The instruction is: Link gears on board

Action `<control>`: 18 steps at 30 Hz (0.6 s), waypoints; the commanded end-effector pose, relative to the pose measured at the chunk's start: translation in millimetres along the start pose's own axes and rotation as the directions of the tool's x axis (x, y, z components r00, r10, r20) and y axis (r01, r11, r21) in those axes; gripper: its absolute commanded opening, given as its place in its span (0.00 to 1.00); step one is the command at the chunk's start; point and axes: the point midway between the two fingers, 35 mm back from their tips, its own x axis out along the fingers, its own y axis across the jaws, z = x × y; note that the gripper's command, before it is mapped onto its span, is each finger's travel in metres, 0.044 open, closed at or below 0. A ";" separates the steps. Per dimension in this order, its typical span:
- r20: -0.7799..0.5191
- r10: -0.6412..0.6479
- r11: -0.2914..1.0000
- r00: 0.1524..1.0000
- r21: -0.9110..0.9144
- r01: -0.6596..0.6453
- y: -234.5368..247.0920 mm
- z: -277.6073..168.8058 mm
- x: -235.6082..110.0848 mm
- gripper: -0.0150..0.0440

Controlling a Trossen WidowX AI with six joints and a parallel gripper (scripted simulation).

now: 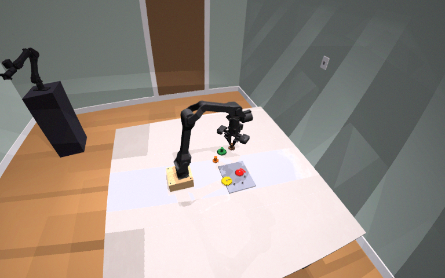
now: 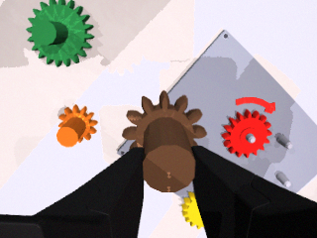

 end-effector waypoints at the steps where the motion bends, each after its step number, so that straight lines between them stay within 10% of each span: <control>1: -0.002 -0.005 1.000 1.000 -0.002 0.005 -12.4 -2.2 4.9 0.25; 18: -0.003 -0.010 1.000 1.000 0.000 0.010 -59.7 -16.4 26.3 0.25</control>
